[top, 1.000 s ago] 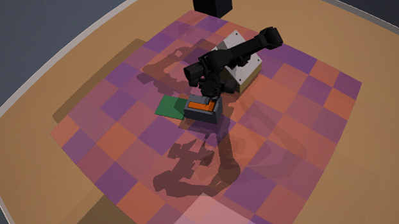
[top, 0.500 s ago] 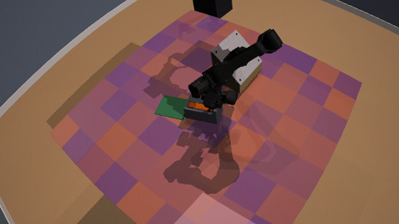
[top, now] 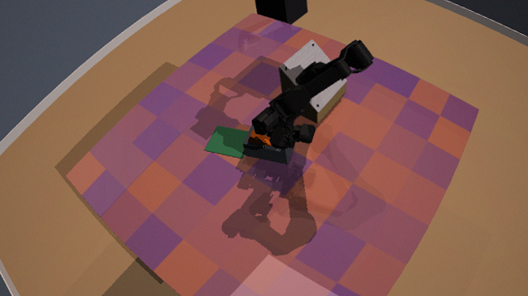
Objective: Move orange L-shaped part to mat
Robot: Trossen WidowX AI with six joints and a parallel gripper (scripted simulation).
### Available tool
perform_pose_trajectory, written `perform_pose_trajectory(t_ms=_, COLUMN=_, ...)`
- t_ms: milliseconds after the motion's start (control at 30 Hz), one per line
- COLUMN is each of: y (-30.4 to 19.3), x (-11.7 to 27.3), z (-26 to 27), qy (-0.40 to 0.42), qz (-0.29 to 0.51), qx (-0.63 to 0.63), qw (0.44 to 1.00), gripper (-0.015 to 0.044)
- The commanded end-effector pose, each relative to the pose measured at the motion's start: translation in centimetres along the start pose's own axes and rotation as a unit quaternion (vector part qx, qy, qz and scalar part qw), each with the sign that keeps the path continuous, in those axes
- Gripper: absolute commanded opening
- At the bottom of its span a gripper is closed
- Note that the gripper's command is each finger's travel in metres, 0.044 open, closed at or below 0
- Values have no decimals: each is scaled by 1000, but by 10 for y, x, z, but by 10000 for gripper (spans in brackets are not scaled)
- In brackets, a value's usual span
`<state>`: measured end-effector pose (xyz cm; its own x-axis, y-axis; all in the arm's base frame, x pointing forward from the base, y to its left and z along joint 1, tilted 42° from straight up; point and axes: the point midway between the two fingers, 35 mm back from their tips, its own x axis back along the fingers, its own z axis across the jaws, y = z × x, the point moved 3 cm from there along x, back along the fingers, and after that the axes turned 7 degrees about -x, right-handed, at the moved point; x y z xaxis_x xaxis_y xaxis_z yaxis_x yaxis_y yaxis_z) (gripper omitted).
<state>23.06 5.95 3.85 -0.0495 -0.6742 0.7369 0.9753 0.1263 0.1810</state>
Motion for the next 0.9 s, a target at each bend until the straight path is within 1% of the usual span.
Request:
perform_pose_trajectory(t_ms=0, y=-4, x=-7, z=-1, qy=-1, qz=5, qx=-6, qw=1000, gripper=180)
perform_pose_trajectory(t_ms=200, y=-4, x=-16, z=-1, qy=-1, qz=5, qx=-6, qw=1000, gripper=180)
perform_pose_trajectory(t_ms=867, y=-1, x=-14, z=1, qy=4, qz=1, qx=-1, qw=1000, gripper=180)
